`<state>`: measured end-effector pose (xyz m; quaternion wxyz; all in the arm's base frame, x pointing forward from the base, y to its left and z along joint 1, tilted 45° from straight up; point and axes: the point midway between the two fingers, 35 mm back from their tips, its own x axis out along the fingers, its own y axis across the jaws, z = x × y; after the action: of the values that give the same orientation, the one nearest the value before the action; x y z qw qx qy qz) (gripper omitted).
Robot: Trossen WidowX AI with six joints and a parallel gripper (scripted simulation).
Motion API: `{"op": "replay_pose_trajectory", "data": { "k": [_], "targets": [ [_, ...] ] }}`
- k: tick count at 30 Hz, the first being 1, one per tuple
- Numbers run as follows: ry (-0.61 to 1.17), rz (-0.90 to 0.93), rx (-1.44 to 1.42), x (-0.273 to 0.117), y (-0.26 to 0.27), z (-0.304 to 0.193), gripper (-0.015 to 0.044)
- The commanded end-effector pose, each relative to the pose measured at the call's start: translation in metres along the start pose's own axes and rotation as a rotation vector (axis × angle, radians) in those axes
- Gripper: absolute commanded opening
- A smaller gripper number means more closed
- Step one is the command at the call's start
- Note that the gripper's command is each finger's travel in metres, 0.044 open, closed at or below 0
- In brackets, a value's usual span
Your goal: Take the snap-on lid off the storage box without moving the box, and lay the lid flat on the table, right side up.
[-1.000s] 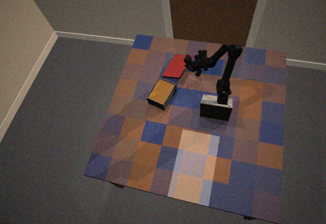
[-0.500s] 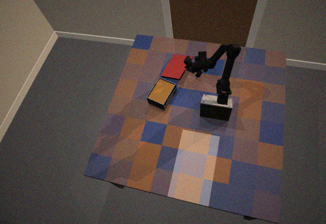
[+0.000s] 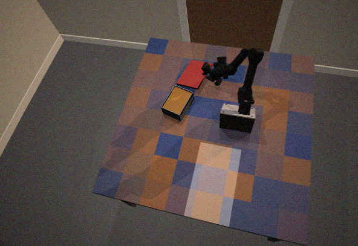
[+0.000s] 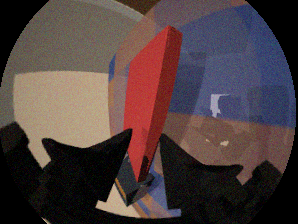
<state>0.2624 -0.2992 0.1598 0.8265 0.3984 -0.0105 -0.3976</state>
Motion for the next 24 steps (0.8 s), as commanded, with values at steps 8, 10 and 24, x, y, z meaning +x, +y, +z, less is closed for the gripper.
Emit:
{"op": "replay_pose_trajectory", "data": {
  "k": [8,10,24],
  "targets": [
    [-0.003,0.0,-0.004,-0.008,-0.007,0.0,0.0433],
    [-0.003,0.0,-0.004,-0.011,-0.01,0.0,0.044],
    [-0.002,-0.001,-0.006,-0.033,-0.028,-0.001,0.044]
  ]
}}
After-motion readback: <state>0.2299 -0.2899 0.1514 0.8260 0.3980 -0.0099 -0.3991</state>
